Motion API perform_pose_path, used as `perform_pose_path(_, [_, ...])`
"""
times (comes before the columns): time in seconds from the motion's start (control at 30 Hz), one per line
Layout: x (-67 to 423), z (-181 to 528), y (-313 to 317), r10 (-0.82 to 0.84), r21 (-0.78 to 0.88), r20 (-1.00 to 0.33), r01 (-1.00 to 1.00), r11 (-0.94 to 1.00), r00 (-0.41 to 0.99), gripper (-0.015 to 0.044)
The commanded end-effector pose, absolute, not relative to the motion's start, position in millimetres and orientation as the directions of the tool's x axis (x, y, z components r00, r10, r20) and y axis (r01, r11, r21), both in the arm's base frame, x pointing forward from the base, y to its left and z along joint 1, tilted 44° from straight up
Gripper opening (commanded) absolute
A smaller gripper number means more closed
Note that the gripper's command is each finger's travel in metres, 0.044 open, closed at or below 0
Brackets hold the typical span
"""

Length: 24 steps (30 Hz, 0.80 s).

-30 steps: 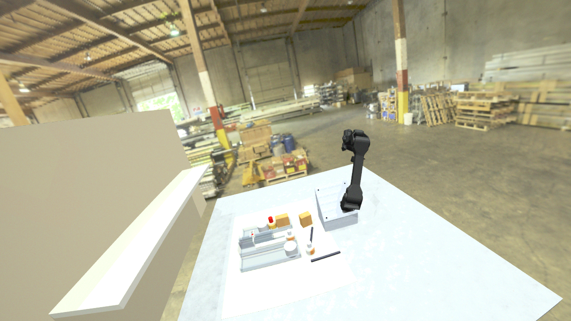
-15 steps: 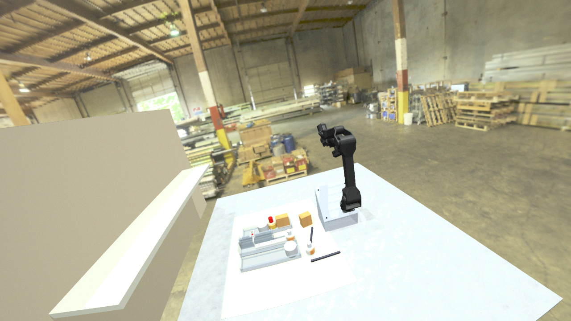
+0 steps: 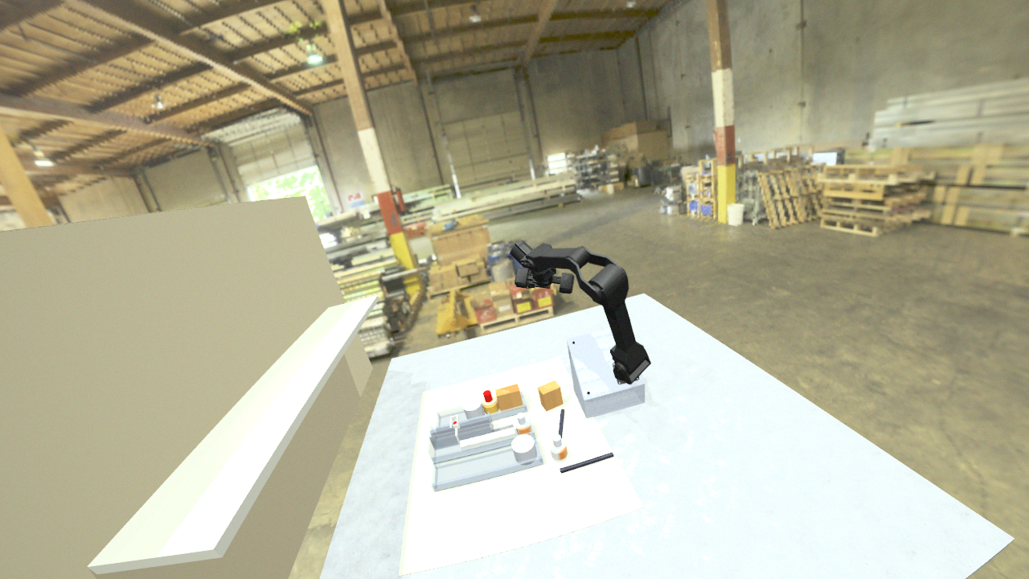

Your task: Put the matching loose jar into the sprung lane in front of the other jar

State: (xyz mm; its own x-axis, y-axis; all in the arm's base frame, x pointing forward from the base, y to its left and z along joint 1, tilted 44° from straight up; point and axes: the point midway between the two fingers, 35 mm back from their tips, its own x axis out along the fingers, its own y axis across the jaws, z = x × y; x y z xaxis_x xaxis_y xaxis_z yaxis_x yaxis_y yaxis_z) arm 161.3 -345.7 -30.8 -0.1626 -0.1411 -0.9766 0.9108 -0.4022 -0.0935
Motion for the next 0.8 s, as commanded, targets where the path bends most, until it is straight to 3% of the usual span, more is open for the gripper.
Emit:
perform_pose_path(0.0, [207.9, -15.6, -291.5, -0.052, -0.051, -0.997, 0.993, -0.108, -0.057, 0.044])
perform_pose_path(0.2, [262.3, 16.4, -198.7, 0.117, 0.107, -0.991, 0.934, 0.341, 0.07, 0.044])
perform_pose_path(0.43, [281.2, 56.1, -81.3, 0.358, 0.352, -0.926, 0.608, 0.712, 0.116, 0.044])
perform_pose_path(0.6, [269.7, 86.5, -1.2, 0.529, 0.529, -0.845, 0.276, 0.802, 0.083, 0.044])
perform_pose_path(0.77, [241.8, 116.8, 67.2, 0.671, 0.67, -0.741, -0.053, 0.741, 0.005, 0.044])
